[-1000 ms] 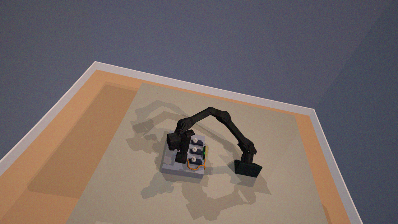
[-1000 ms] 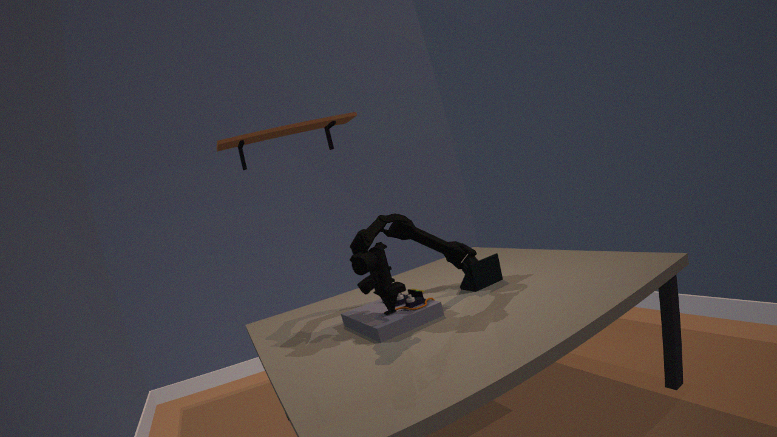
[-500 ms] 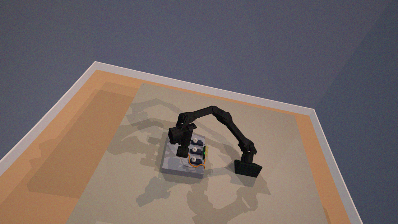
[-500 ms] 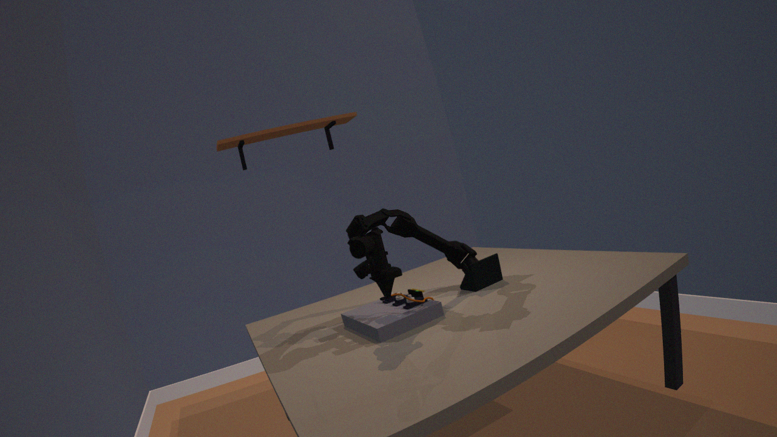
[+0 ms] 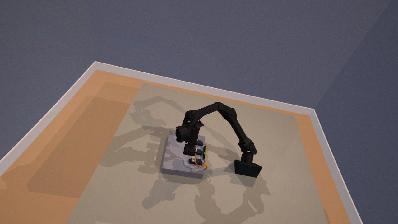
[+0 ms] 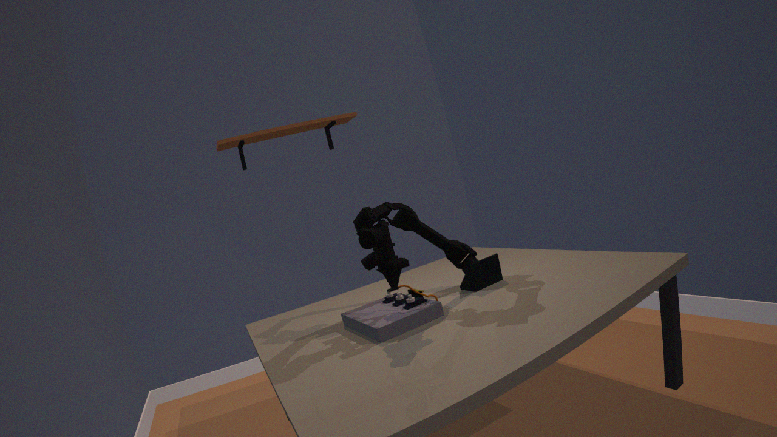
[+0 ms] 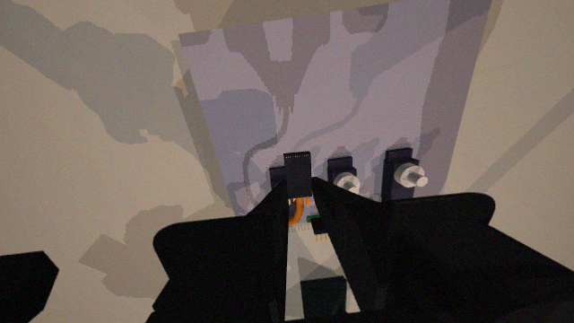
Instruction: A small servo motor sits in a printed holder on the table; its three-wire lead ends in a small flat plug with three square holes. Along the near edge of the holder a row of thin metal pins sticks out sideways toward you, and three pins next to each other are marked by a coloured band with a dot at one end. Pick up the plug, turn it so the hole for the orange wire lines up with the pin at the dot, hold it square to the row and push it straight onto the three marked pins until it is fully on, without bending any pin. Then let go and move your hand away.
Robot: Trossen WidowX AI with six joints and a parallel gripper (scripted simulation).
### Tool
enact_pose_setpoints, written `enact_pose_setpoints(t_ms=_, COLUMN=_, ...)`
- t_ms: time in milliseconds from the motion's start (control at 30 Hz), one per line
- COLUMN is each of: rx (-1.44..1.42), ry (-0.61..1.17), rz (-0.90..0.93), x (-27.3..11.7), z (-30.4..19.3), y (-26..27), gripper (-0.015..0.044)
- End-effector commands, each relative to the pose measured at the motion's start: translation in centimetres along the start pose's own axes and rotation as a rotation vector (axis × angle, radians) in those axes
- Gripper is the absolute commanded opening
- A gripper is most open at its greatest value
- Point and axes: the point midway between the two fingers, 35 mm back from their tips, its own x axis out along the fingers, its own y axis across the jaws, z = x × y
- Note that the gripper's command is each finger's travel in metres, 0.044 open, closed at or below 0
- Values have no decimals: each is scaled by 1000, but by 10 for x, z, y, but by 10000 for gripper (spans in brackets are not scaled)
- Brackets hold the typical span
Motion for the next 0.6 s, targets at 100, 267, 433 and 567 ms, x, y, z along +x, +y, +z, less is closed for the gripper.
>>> enact_pose_setpoints(t_ms=100, rx=-8, ry=6, rz=3, x=-5, z=-27, y=-6, gripper=0)
enact_pose_setpoints(t_ms=267, rx=-14, ry=7, rz=4, x=-8, z=-43, y=-10, gripper=0)
enact_pose_setpoints(t_ms=433, rx=-21, ry=8, rz=4, x=-9, z=-60, y=-14, gripper=0)
enact_pose_setpoints(t_ms=567, rx=-26, ry=8, rz=4, x=-9, z=-74, y=-18, gripper=0)
